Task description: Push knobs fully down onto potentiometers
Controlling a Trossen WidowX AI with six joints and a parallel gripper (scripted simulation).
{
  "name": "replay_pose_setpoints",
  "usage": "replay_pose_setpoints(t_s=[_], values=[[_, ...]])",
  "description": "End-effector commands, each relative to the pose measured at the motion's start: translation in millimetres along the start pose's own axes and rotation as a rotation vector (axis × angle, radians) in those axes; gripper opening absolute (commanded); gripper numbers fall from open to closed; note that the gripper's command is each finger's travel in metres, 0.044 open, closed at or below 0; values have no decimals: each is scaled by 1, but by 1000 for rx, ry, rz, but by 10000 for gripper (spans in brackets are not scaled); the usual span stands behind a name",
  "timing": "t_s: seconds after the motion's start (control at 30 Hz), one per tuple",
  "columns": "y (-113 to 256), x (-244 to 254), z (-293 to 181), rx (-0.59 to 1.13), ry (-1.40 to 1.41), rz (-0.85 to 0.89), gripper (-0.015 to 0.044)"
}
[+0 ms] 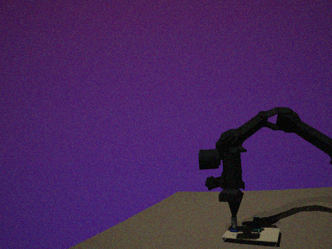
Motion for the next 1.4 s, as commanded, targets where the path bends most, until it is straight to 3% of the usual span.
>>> replay_pose_setpoints(t_s=[0.0,0.53,0.87,1.1,1.37], values=[[-4,-2,1,8,-13,-4,0],[19,-1,1,8,-13,-3,0],[16,2,-5,15,-6,-2,262],[36,37,-75,15,15,16,440],[40,61,-166,14,-2,4,440]])
Point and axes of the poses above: the point midway between the two fingers, 35 mm back from their tips, its own y axis back along the fingers, its own x axis across the jaws, z = x × y, the point moved 4 cm from there along y, back along the fingers, and after that the axes turned 14 degrees about y, right-handed, at the moved point
